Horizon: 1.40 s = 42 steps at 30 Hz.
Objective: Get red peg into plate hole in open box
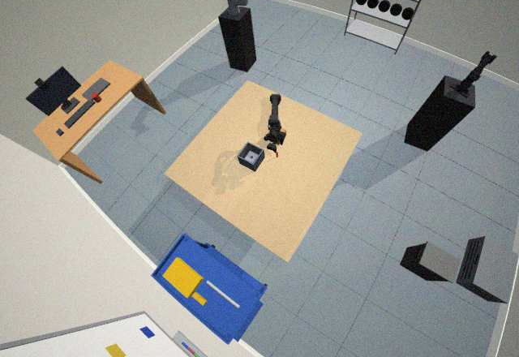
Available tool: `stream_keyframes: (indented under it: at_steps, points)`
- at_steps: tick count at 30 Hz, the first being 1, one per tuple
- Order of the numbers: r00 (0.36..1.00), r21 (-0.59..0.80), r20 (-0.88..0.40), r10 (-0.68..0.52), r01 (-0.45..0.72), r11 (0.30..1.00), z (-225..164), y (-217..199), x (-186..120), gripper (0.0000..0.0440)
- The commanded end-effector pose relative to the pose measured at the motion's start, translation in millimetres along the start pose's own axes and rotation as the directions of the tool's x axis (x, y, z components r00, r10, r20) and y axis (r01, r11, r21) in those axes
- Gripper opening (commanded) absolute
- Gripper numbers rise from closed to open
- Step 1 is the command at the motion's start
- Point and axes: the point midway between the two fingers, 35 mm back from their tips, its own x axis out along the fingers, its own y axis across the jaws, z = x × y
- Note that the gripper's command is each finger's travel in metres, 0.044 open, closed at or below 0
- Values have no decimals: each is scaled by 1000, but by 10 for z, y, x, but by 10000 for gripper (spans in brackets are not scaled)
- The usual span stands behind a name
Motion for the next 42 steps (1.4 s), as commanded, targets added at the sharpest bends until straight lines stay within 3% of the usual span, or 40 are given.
stream_keyframes:
  at_steps: [1, 20, 42]
  points:
    - [996, -5, 52, -78, 79, 997, 64, -130, 148, 440]
    - [927, -103, 248, -282, 315, 943, 391, -504, 708, 440]
    - [881, -169, 363, -303, 383, 908, 779, -668, 1298, 410]
